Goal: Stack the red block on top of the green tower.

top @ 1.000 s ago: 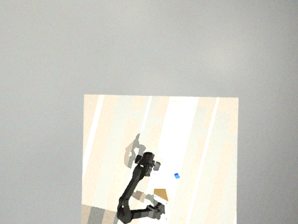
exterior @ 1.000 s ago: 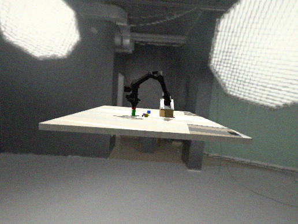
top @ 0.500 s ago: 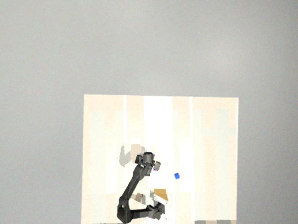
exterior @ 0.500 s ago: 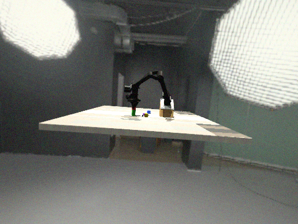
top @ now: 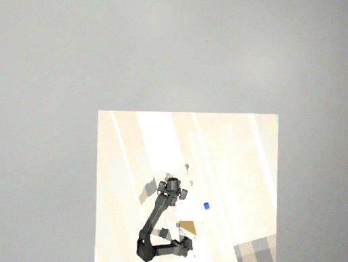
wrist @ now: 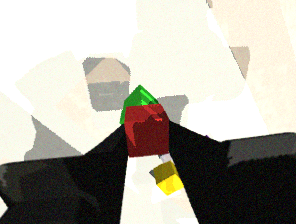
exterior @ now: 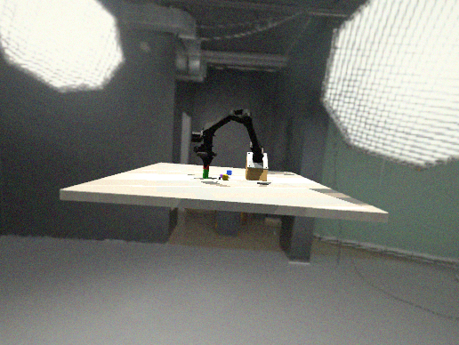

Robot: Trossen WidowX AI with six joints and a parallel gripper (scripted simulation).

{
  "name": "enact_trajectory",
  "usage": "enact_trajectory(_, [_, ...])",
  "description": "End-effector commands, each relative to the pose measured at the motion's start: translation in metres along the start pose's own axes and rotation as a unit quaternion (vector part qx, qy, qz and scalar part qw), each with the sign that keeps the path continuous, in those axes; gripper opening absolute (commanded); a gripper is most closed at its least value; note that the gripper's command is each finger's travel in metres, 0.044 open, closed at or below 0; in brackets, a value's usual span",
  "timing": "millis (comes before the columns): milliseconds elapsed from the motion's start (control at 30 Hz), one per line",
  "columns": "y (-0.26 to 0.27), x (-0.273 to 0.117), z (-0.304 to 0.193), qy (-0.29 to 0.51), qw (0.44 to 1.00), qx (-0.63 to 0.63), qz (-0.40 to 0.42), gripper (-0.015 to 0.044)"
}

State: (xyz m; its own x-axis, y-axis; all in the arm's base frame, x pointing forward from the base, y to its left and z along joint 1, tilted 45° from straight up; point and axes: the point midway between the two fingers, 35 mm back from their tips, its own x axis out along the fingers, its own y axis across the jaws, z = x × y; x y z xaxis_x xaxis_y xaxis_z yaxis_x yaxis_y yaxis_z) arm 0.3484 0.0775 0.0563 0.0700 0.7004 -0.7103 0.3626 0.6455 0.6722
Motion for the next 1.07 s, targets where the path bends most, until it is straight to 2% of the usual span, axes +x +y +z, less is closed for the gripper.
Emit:
enact_trajectory(0, [0.0,0.0003,0.0003,-0.001,1.0,-0.001,0.0,0.0157])
enact_trajectory(367, [0.0,0.0003,0.0003,-0.001,1.0,-0.001,0.0,0.044])
enact_trajectory(1033, [0.0,0.0003,0.0003,-0.001,1.0,-0.001,0.0,0.044])
